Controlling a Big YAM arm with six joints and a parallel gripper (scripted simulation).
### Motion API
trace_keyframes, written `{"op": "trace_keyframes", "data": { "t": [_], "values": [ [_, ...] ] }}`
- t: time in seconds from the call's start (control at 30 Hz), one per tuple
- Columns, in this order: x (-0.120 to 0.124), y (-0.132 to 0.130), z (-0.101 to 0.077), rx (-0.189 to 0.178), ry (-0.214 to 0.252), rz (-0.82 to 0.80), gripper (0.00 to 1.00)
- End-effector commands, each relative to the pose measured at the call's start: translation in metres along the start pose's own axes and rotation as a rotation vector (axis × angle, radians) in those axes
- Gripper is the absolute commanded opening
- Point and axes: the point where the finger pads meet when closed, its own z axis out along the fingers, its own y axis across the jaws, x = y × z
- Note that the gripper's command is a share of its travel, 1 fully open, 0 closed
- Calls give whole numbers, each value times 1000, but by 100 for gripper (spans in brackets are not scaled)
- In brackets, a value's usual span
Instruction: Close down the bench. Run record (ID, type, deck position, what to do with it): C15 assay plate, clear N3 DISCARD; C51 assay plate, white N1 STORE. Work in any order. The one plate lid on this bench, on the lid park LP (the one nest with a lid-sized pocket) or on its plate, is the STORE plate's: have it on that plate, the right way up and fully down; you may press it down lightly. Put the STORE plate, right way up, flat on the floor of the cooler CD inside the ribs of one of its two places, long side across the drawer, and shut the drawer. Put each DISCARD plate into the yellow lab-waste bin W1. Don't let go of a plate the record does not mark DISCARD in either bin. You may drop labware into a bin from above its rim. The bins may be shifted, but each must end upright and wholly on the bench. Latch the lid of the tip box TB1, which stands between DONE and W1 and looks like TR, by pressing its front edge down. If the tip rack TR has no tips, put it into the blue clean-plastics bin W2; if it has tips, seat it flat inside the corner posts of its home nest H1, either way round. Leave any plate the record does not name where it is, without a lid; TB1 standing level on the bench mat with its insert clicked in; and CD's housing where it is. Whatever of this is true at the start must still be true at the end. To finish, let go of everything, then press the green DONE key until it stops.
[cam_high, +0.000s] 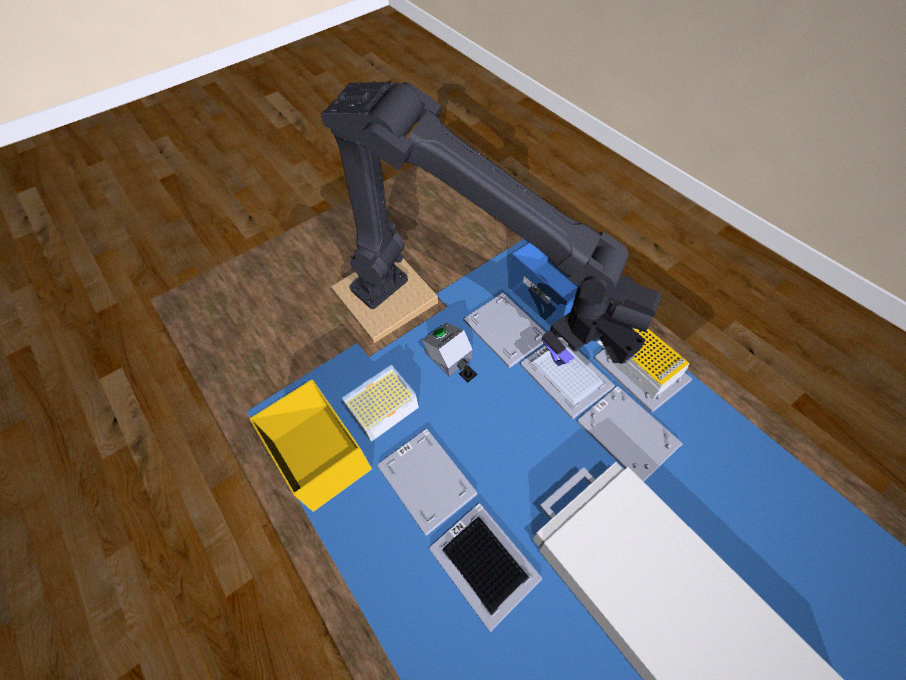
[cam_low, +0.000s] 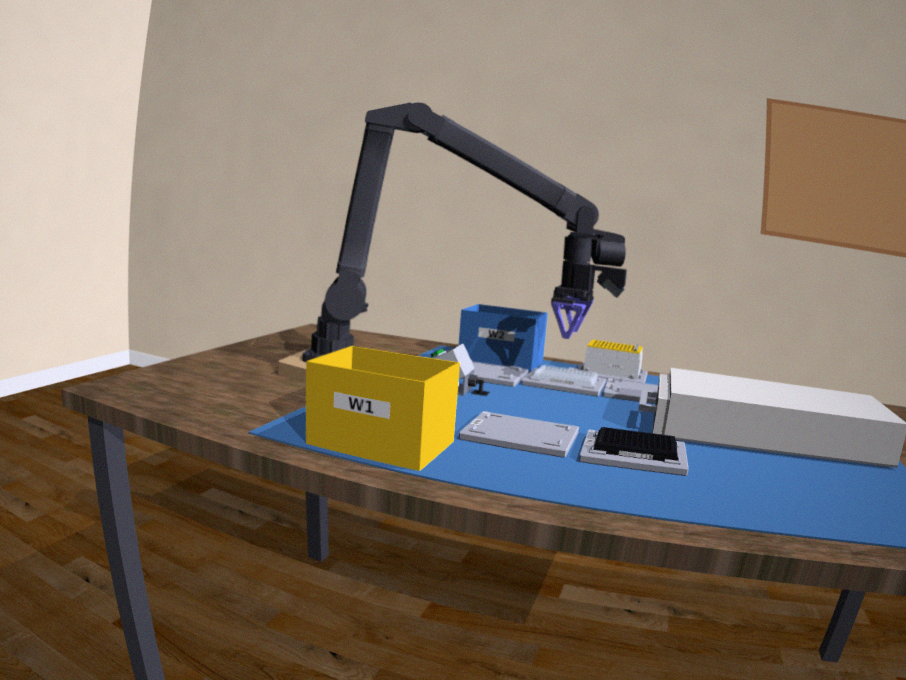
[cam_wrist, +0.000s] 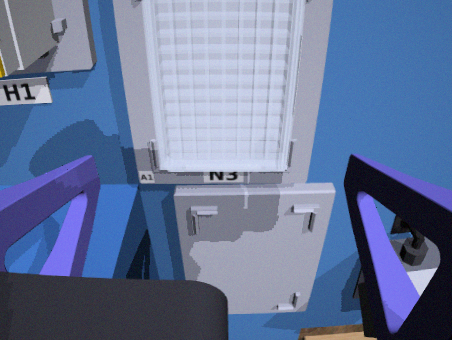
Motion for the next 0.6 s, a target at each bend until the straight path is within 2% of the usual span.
{"op": "trace_keyframes", "data": {
  "t": [0.0, 0.57],
  "values": [
    [-13, -2, 3, -6, -21, 7, 100],
    [-9, -4, 26, -2, -11, 6, 100]
  ]
}}
